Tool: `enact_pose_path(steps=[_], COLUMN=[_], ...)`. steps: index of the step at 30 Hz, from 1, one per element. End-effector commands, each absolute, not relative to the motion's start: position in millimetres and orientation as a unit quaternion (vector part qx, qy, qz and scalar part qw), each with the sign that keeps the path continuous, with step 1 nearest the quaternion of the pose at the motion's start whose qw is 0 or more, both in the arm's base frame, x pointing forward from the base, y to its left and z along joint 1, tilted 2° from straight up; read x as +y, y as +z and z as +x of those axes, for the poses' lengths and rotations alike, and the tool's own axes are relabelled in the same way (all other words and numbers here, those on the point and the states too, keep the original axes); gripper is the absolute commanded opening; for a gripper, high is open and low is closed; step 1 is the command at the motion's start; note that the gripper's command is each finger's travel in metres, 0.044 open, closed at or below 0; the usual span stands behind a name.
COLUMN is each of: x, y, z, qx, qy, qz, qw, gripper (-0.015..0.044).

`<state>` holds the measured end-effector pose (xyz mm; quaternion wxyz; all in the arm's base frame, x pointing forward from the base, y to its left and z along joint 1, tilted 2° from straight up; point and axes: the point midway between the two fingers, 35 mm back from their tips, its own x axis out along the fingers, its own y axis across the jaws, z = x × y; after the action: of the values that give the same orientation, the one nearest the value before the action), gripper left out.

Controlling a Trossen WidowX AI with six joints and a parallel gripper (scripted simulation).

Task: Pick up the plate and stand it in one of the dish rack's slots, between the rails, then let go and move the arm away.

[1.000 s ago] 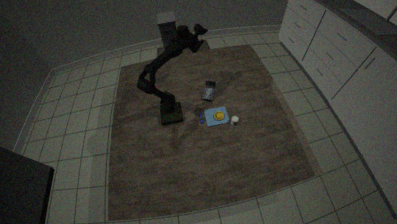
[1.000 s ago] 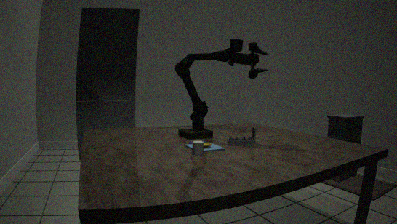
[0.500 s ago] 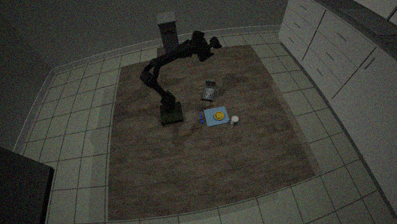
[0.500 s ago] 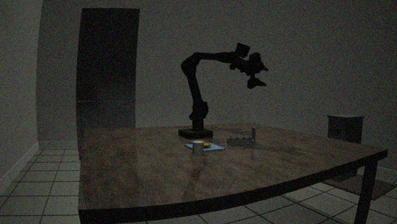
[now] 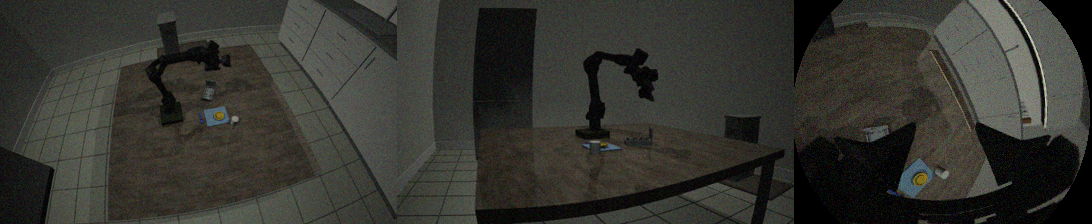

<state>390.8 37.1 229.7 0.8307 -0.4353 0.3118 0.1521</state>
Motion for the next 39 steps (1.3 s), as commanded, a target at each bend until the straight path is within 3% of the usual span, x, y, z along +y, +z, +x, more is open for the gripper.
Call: enact_pose_path(steps=[1, 19, 39], x=[14, -82, -159], y=[210, 137, 80], z=[392, 362, 295], qx=[0.363, 0.552, 0.692], qy=[0.135, 0.035, -0.091], qz=[-0.393, -0.191, 0.055], qw=[0.834, 0.811, 0.714], gripper=[0.04, 0.04, 0.04])
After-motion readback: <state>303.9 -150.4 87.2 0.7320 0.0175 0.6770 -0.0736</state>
